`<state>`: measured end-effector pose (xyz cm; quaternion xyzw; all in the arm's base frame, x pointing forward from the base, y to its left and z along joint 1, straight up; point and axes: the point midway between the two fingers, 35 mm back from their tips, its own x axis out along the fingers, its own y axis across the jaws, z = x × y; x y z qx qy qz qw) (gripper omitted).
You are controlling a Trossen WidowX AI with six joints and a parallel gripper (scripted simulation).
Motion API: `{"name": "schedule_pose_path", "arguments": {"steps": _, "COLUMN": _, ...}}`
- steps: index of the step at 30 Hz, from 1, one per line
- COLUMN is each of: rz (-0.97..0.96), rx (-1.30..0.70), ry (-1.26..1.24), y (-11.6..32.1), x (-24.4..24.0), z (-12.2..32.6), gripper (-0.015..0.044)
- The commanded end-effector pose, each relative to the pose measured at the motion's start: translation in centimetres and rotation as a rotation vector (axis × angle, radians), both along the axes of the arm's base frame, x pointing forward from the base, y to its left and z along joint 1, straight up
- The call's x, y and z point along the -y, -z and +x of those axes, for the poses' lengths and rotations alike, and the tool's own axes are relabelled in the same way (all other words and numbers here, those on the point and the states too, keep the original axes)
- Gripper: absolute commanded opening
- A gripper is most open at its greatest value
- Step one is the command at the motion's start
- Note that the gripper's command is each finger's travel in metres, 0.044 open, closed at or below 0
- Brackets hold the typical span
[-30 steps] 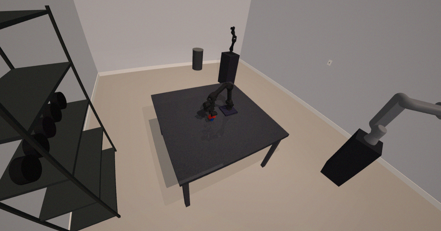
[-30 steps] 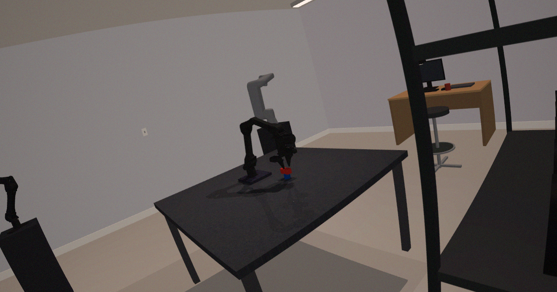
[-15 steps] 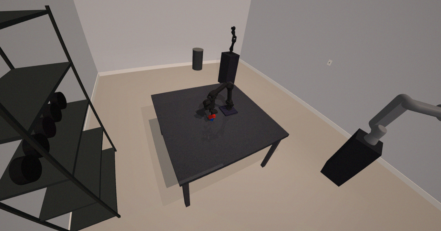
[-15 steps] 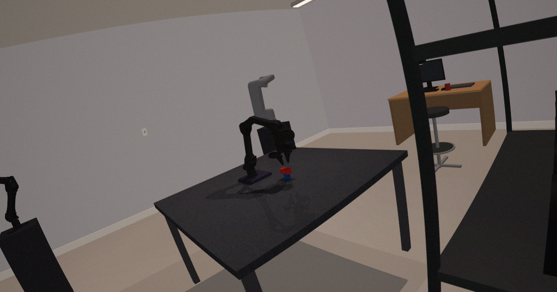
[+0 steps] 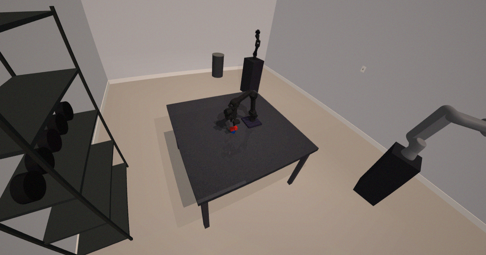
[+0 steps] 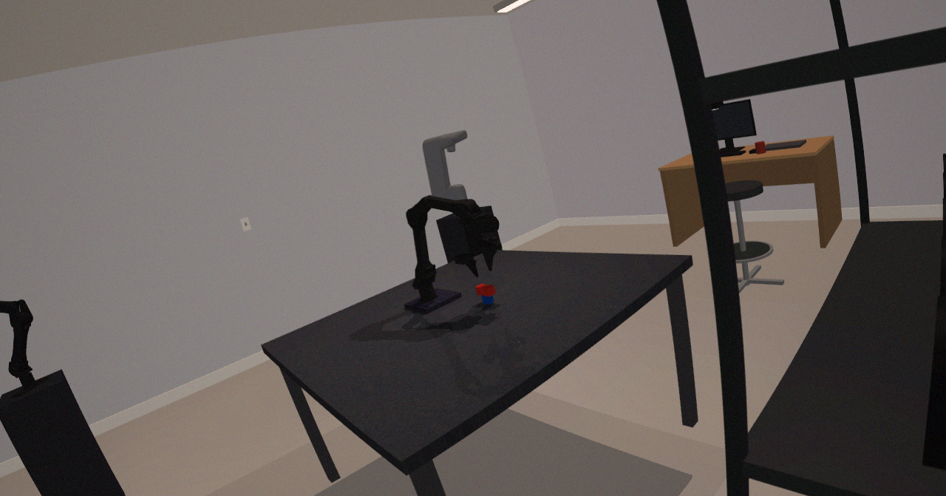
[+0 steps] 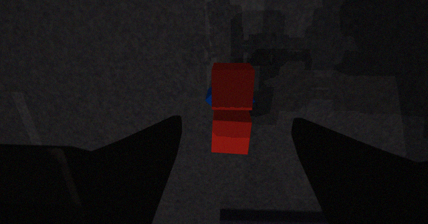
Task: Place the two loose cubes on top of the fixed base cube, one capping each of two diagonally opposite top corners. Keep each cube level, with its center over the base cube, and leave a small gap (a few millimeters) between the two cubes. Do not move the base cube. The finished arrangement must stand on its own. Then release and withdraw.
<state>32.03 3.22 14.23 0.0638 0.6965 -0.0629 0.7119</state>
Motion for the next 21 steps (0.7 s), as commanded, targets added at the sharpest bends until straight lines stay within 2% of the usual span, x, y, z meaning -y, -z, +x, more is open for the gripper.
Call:
{"name": "schedule_pose_path", "arguments": {"steps": 1, "rz": 0.0, "rx": 0.005, "ry": 0.0, "y": -0.6, "x": 0.0, "z": 0.1, "gripper": 0.0389}}
{"name": "schedule_pose_path", "arguments": {"steps": 7, "rz": 0.001, "rx": 0.002, "ry": 0.0, "y": -0.5, "x": -1.0, "z": -0.1, "gripper": 0.04}}
{"name": "schedule_pose_path", "arguments": {"steps": 15, "rz": 0.011, "rx": -0.002, "ry": 0.0, "y": -0.6, "x": -11.8, "z": -4.4, "gripper": 0.04}}
{"name": "schedule_pose_path", "arguments": {"steps": 21, "rz": 0.012, "rx": -0.003, "ry": 0.0, "y": -0.6, "x": -12.6, "z": -4.9, "gripper": 0.04}}
